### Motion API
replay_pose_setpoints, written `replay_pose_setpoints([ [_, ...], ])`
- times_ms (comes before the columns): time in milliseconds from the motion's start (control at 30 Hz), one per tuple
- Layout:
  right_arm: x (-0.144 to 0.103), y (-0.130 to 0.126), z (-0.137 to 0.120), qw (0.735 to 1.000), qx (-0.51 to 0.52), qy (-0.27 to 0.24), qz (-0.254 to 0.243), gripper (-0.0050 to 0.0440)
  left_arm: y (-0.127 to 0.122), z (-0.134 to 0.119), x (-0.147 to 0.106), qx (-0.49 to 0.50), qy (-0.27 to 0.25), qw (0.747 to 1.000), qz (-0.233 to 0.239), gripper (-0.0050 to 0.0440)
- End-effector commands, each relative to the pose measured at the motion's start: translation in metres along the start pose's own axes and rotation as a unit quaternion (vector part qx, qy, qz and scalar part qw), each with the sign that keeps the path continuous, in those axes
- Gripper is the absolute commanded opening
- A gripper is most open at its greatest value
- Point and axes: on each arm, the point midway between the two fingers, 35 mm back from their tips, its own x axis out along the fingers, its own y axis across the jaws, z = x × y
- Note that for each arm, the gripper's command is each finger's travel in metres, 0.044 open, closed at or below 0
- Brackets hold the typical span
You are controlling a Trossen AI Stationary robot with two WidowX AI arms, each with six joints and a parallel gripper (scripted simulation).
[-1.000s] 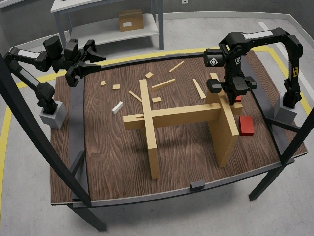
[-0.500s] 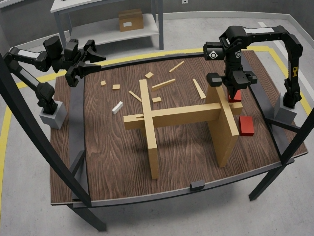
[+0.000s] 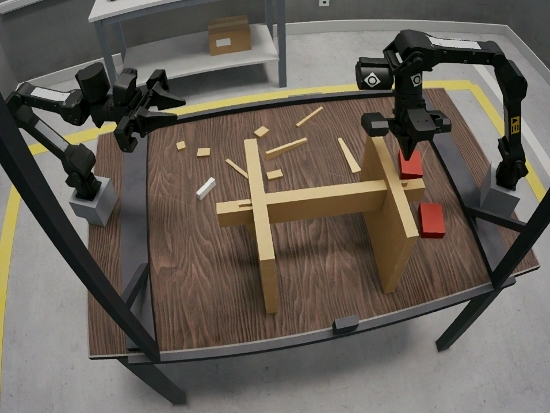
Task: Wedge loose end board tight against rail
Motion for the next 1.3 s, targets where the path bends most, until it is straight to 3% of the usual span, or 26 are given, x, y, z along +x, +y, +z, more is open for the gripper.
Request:
replay_pose_setpoints([
  [0, -0.009, -0.002, 0.0, 1.0, -0.003, 0.002, -0.008, -0.005, 0.0, 0.008, -0.001, -0.002, -0.01, 1.0, 0.0, 0.018],
  [500, -0.012, -0.001, 0.003, 1.0, -0.007, 0.003, -0.013, -0.005, 0.0, 0.008, -0.001, -0.002, -0.01, 1.0, 0.0, 0.018],
  [700, -0.021, 0.002, -0.005, 0.998, 0.029, 0.013, -0.051, -0.005, 0.0, 0.008, -0.001, -0.002, -0.009, 1.0, 0.0, 0.018],
  [900, -0.036, -0.005, -0.025, 0.981, 0.12, 0.029, -0.151, -0.005, 0.001, 0.008, 0.001, -0.003, -0.009, 1.0, 0.001, 0.018],
  [1200, -0.075, -0.009, -0.06, 0.895, 0.281, 0.016, -0.345, -0.005, 0.001, 0.013, 0.0, -0.004, -0.013, 1.0, 0.0, 0.018],
  [1267, -0.075, -0.009, -0.06, 0.895, 0.281, 0.016, -0.345, -0.005, 0.001, 0.013, 0.0, -0.004, -0.013, 1.0, 0.0, 0.018],
])
